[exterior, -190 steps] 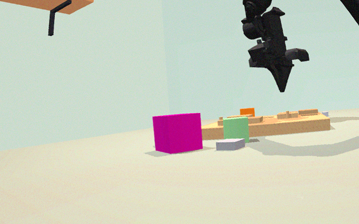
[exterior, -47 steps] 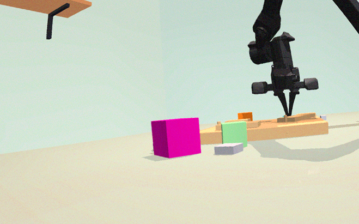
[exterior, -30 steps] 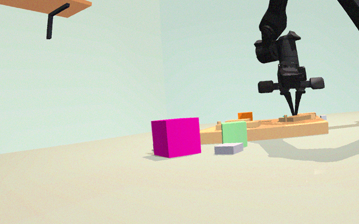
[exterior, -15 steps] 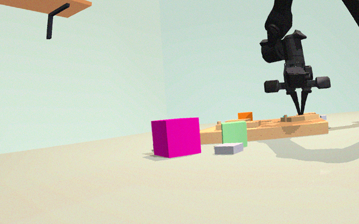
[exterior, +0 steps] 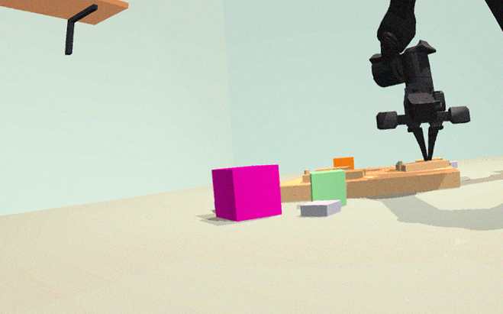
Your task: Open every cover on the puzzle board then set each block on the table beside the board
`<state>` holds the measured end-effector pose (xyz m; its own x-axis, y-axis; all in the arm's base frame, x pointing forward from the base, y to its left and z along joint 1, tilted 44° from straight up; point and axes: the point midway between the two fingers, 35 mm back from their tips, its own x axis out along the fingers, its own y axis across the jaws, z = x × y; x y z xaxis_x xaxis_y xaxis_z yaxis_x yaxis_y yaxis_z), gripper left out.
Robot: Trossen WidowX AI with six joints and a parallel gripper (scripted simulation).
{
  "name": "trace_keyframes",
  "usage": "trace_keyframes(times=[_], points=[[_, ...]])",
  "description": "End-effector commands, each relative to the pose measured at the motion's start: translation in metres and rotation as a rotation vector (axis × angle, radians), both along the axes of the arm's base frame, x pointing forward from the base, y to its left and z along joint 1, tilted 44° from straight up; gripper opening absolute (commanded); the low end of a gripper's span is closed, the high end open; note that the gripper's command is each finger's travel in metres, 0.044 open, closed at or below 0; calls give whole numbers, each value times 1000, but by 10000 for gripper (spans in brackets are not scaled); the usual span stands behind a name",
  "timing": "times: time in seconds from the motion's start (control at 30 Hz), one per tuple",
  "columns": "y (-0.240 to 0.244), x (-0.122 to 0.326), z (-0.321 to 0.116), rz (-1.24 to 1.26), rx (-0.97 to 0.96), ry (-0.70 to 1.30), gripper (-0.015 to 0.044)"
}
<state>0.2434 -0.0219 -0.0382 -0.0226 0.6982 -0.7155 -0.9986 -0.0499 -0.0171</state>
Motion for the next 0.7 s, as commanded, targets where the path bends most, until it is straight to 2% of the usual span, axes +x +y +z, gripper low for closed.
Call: trace_keyframes(times=[0.0, 0.67], points=[[1, -3, 4, 4, -7, -8, 0], [14, -18, 16, 4, -6, -7, 0]])
